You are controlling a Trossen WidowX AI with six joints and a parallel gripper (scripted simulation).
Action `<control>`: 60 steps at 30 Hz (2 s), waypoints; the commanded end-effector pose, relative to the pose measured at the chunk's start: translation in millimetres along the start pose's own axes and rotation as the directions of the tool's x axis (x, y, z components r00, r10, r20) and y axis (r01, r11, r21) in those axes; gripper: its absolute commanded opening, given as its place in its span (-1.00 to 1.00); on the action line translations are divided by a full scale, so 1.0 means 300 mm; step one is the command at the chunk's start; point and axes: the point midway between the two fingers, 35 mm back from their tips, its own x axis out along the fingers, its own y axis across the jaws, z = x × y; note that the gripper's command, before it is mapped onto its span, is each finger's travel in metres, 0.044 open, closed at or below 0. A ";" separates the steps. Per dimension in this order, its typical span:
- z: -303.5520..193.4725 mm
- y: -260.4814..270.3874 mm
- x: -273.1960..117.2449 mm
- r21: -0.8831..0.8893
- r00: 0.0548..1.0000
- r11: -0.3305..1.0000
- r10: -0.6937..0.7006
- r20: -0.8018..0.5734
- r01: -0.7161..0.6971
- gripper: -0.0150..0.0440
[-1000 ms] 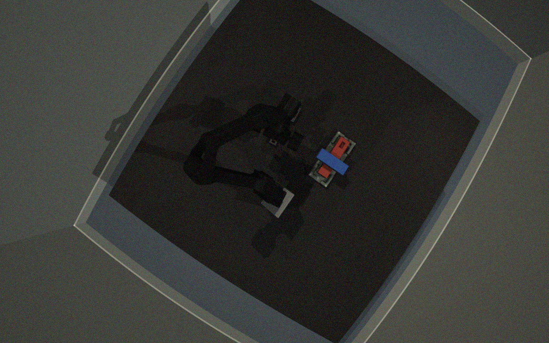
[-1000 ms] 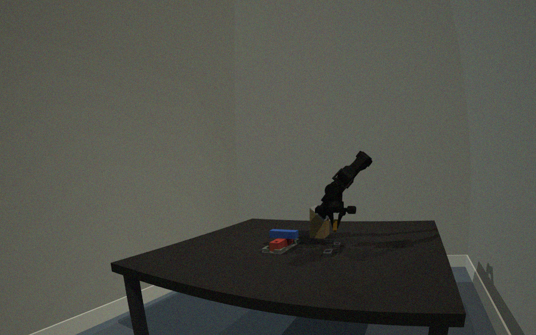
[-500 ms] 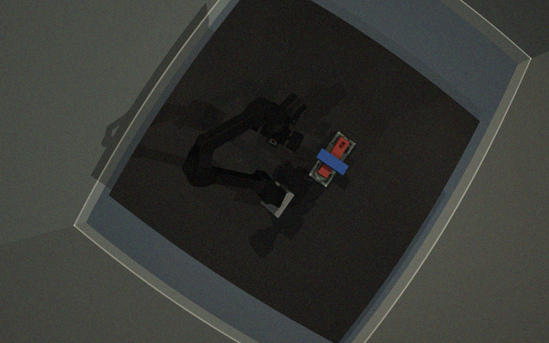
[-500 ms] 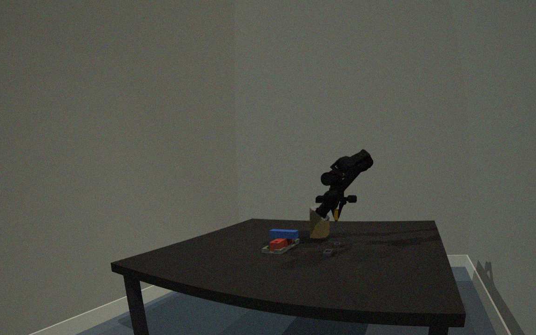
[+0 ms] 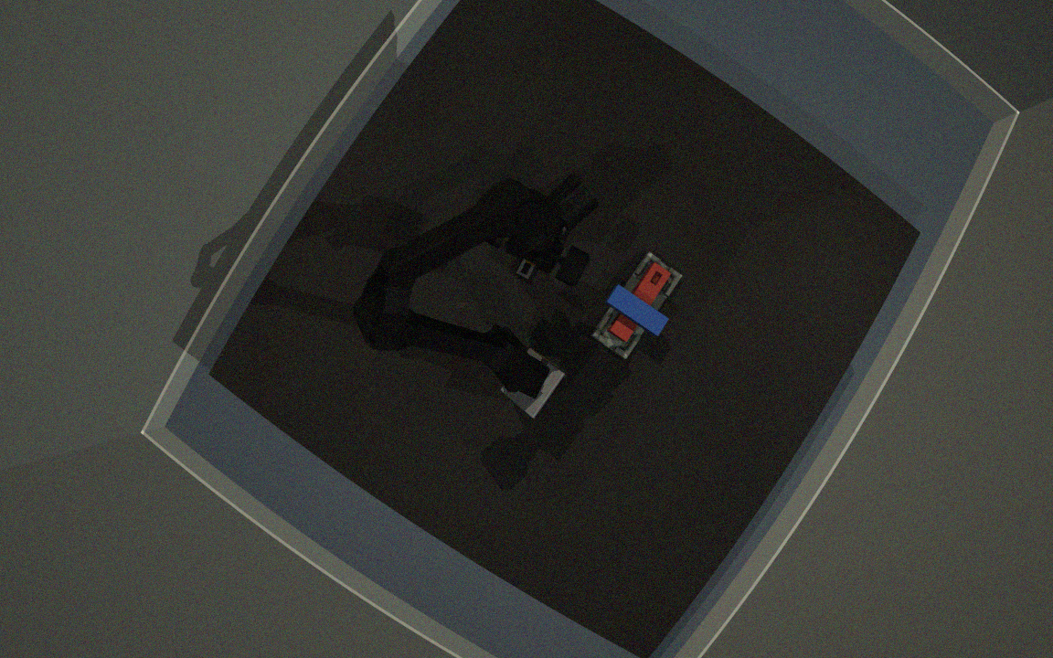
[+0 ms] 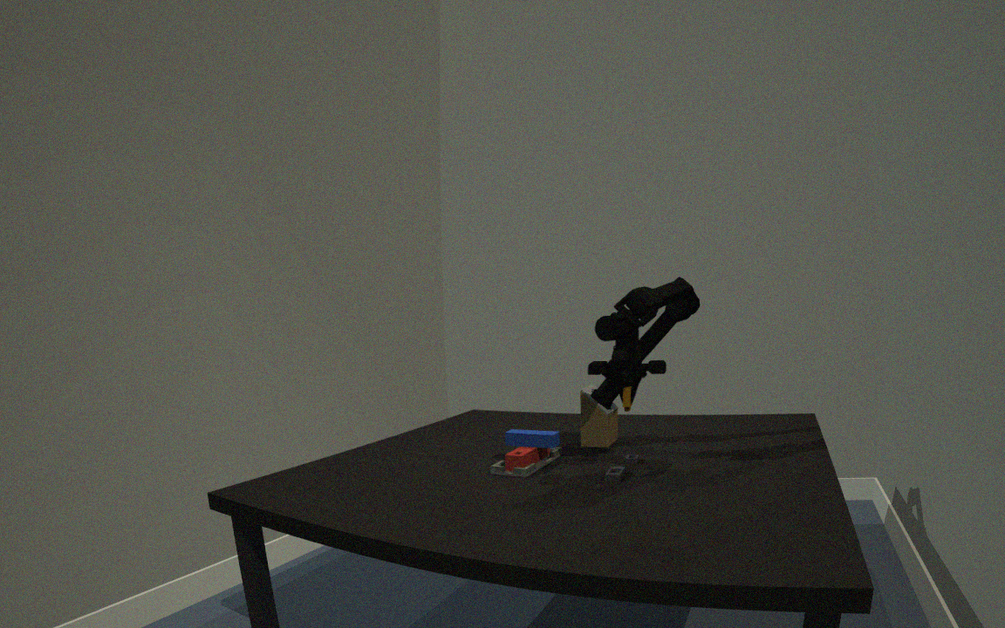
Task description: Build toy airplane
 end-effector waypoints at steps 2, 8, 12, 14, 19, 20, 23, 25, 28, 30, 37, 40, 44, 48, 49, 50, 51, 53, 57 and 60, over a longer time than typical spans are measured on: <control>0.036 -0.034 0.000 0.005 1.000 1.000 -0.001 -0.003 0.001 -0.49; 0.074 -0.072 0.000 0.012 1.000 1.000 -0.004 -0.002 0.004 -0.49; 0.098 -0.099 0.001 0.016 1.000 1.000 -0.005 -0.002 0.005 -0.49; 0.109 -0.113 0.001 0.018 1.000 1.000 -0.006 -0.002 0.006 -0.49; 0.138 -0.149 0.004 0.023 1.000 1.000 -0.008 -0.002 0.008 -0.49; 0.143 -0.156 0.004 0.024 1.000 1.000 -0.008 -0.001 0.008 -0.49; 0.159 -0.179 0.006 0.028 1.000 1.000 -0.009 -0.001 0.009 -0.49; 0.170 -0.195 0.008 0.030 1.000 1.000 -0.010 -0.001 0.010 -0.49; 0.185 -0.219 0.010 0.033 1.000 0.999 -0.010 -0.001 0.010 -0.49; 0.193 -0.236 0.012 0.030 1.000 0.999 -0.012 0.001 0.012 -0.49; 0.220 -0.296 0.018 0.024 1.000 1.000 -0.016 0.008 0.016 -0.49; 0.232 -0.322 0.022 0.026 1.000 1.000 -0.017 0.008 0.016 -0.49; 0.248 -0.357 0.028 0.032 1.000 0.999 -0.017 0.008 0.017 -0.49; 0.263 -0.393 0.035 0.037 1.000 0.999 -0.017 0.007 0.017 -0.49; 0.266 -0.402 0.037 0.039 1.000 0.999 -0.017 0.007 0.016 -0.49; 0.269 -0.411 0.039 0.042 1.000 0.999 -0.016 0.007 0.016 -0.49; 0.272 -0.420 0.041 0.044 1.000 0.999 -0.016 0.007 0.016 -0.49; 0.278 -0.438 0.046 0.049 1.000 0.999 -0.016 0.006 0.015 -0.49; 0.289 -0.475 0.055 0.058 1.000 0.998 -0.015 0.006 0.014 -0.49; 0.296 -0.504 0.063 0.062 1.000 0.998 -0.014 0.005 0.014 -0.49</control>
